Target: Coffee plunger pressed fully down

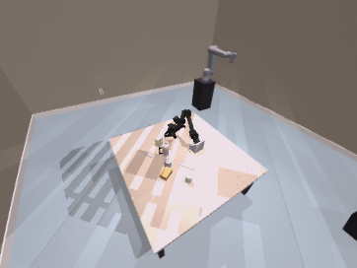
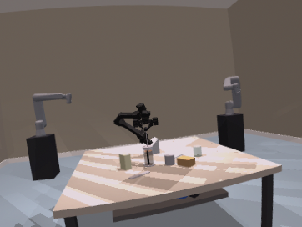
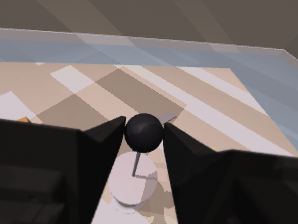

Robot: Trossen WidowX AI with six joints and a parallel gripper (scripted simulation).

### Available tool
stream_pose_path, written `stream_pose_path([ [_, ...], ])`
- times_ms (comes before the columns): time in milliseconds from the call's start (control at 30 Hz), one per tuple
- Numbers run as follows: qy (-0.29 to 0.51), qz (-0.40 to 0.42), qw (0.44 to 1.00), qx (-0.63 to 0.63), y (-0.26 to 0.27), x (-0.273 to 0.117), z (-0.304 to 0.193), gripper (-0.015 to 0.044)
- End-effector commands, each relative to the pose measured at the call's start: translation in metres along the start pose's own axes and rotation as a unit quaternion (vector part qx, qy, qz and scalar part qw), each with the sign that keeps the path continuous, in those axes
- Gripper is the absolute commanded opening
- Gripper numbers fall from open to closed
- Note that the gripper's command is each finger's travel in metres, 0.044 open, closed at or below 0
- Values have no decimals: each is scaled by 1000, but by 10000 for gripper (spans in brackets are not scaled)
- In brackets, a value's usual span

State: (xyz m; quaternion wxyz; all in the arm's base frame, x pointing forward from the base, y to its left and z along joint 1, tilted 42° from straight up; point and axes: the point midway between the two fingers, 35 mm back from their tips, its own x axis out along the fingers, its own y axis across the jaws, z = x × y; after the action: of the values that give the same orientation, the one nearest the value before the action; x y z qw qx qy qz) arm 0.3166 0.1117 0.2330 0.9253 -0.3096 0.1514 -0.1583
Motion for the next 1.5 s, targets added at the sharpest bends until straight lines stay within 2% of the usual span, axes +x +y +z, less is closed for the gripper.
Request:
stream_pose_path([
  [0,0,0,1000,-2,0,0,0,123],
  [1467,3,2,1000,-1,6,40,-52,123],
])
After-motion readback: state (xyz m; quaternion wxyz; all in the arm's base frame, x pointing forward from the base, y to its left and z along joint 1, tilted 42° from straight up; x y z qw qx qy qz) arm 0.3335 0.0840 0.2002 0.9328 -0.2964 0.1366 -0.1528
